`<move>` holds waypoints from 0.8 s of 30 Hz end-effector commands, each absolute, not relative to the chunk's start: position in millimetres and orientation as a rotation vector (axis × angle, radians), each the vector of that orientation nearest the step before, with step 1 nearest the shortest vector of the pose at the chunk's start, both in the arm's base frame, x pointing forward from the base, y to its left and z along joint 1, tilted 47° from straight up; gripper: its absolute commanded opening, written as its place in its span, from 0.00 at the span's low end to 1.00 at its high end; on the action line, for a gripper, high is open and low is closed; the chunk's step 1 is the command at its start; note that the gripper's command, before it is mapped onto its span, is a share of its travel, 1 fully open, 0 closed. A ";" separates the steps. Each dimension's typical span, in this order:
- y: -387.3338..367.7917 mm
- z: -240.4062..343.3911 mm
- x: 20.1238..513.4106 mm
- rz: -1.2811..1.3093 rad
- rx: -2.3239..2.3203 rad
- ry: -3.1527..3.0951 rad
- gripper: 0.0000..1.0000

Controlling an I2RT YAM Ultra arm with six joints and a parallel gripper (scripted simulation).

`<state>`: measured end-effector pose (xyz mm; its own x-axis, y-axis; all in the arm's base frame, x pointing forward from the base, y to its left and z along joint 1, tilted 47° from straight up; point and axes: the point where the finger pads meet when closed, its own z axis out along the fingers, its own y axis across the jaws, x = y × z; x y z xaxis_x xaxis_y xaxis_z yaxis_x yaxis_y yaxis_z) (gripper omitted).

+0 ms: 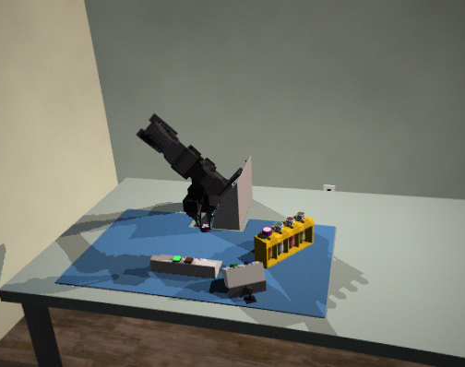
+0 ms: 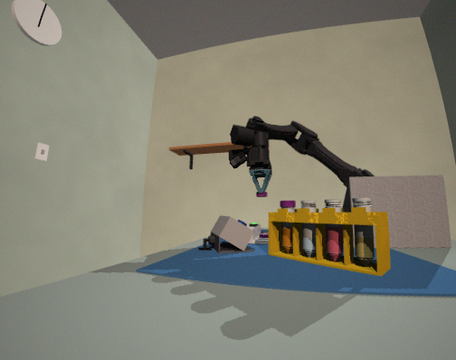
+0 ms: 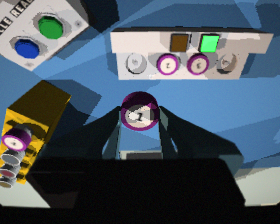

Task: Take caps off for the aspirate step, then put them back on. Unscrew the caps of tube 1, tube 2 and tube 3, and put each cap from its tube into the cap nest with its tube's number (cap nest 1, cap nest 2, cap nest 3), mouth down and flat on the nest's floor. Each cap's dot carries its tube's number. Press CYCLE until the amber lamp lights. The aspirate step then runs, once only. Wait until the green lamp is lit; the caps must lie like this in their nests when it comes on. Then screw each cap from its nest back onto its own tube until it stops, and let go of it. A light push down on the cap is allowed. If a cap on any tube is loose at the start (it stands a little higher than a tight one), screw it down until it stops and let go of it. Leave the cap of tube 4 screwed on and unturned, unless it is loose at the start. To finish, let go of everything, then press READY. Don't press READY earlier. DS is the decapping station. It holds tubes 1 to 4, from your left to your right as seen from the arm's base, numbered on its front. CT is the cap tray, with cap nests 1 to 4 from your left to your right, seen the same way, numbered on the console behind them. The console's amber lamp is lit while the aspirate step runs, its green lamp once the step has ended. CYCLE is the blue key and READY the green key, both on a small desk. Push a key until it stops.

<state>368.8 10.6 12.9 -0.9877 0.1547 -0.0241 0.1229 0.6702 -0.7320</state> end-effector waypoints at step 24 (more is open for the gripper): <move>59.6 -25.1 337.6 1.071 0.673 -2.564 0.00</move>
